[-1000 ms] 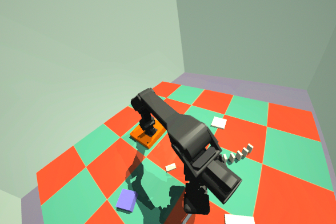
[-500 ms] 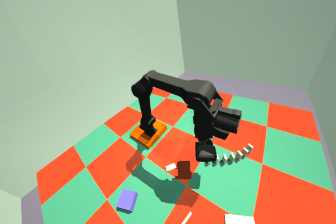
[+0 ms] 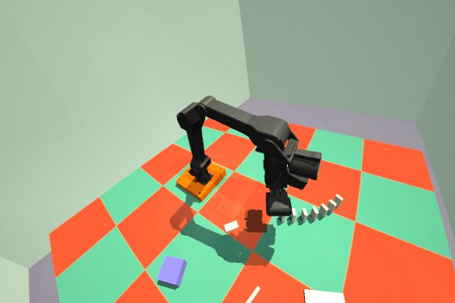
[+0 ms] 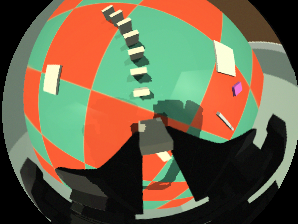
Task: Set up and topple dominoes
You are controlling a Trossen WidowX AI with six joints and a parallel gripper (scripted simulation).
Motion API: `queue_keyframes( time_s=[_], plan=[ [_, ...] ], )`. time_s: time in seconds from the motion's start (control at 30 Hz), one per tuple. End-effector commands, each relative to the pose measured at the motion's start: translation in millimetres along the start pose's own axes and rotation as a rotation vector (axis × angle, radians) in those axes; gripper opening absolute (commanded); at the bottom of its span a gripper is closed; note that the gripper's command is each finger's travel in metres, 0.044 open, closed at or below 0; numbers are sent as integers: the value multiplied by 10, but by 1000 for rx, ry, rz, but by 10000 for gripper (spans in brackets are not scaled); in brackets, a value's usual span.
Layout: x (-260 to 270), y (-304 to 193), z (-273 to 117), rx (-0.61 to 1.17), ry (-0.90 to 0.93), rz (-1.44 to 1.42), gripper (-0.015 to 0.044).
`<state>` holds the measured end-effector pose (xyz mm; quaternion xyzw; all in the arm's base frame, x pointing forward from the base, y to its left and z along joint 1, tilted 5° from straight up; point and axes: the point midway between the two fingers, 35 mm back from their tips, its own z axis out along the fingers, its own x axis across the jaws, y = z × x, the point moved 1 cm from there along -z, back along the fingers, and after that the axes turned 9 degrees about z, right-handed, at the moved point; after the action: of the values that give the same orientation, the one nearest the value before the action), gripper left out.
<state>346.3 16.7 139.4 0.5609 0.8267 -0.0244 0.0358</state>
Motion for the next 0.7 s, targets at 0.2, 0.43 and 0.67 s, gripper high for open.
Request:
queue_keyframes(
  time_s=[0.2,0.43,0.67],
  plan=[
    [-1,-3,507,8,0,2,107],
    [11,-46,835,8,0,2,107],
    [21,-82,993,8,0,2,107]
  ],
)
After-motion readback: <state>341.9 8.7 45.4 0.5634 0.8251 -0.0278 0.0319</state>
